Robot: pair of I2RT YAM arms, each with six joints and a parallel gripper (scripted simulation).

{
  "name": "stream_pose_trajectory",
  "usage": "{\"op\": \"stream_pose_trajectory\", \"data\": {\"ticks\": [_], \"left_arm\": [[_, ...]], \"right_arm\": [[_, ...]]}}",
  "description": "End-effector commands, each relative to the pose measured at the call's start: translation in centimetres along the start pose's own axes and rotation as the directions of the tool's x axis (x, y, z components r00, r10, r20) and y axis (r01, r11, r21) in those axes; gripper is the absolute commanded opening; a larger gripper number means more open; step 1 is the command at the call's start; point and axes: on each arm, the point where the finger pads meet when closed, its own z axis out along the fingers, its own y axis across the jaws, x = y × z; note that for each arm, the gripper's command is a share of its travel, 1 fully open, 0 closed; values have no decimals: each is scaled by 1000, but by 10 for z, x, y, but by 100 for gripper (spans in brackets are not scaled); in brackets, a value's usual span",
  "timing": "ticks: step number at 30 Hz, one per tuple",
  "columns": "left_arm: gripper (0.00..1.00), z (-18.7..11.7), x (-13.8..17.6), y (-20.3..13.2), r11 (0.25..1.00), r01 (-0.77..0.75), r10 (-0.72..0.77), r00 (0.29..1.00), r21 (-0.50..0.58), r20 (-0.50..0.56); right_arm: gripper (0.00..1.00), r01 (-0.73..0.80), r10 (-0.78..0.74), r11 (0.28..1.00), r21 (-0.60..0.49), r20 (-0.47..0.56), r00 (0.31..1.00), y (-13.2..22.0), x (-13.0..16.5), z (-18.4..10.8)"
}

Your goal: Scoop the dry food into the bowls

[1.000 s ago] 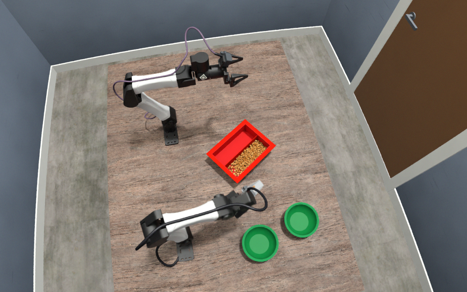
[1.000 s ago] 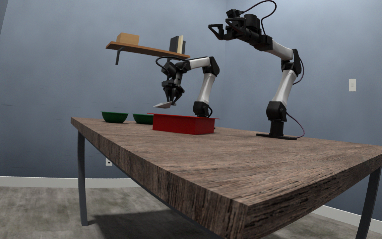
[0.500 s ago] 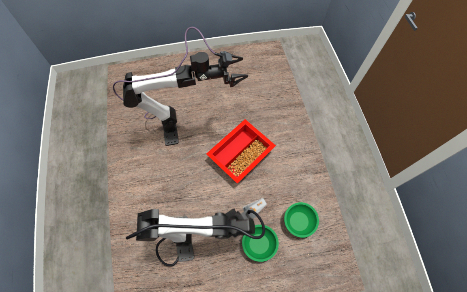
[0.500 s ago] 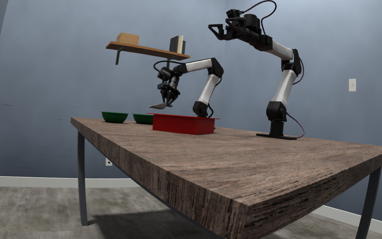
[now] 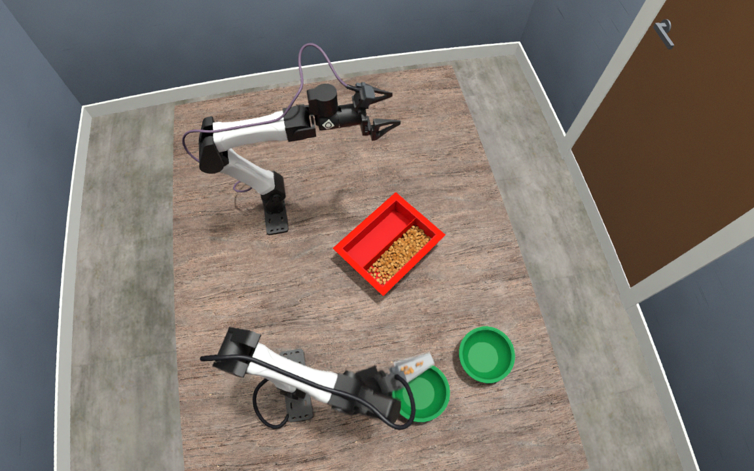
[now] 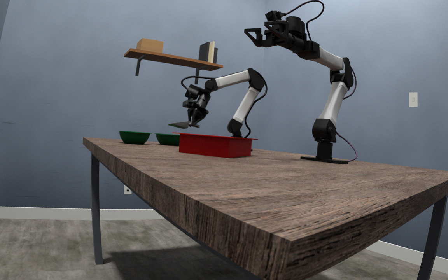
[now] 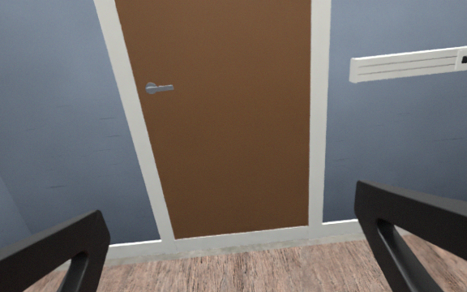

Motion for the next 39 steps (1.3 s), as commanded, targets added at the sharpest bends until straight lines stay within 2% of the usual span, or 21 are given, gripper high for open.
{"op": "stream_pose_trajectory", "data": {"ticks": [1, 9, 10, 13, 16, 20, 21, 39], "left_arm": [[100, -3, -11, 0, 1000, 1, -1, 1000, 0, 26], [100, -3, -11, 0, 1000, 1, -1, 1000, 0, 26], [100, -3, -11, 0, 1000, 1, -1, 1000, 0, 26], [100, -3, -11, 0, 1000, 1, -1, 1000, 0, 26], [100, -3, -11, 0, 1000, 1, -1, 1000, 0, 26], [100, -3, -11, 0, 1000, 1, -1, 1000, 0, 26], [100, -3, -11, 0, 1000, 1, -1, 1000, 0, 26], [100, -3, -11, 0, 1000, 1, -1, 1000, 0, 26]], "right_arm": [[0, 23, -23, 1000, 5, 74, 997, -10, 0, -9], [0, -38, 26, 996, 79, 143, 989, -44, 8, -26], [0, -59, 47, 995, 77, 143, 989, -44, 18, -23], [0, -99, 85, 991, 85, 151, 985, -55, 23, -26], [0, -90, 68, 988, 122, 171, 983, -58, 16, -35], [0, -128, 113, 987, 97, 145, 983, -54, 25, -26], [0, -103, 80, 983, 151, 148, 986, -61, 14, -38], [0, -70, 68, 967, 245, 17, 998, -54, 9, -43]]}}
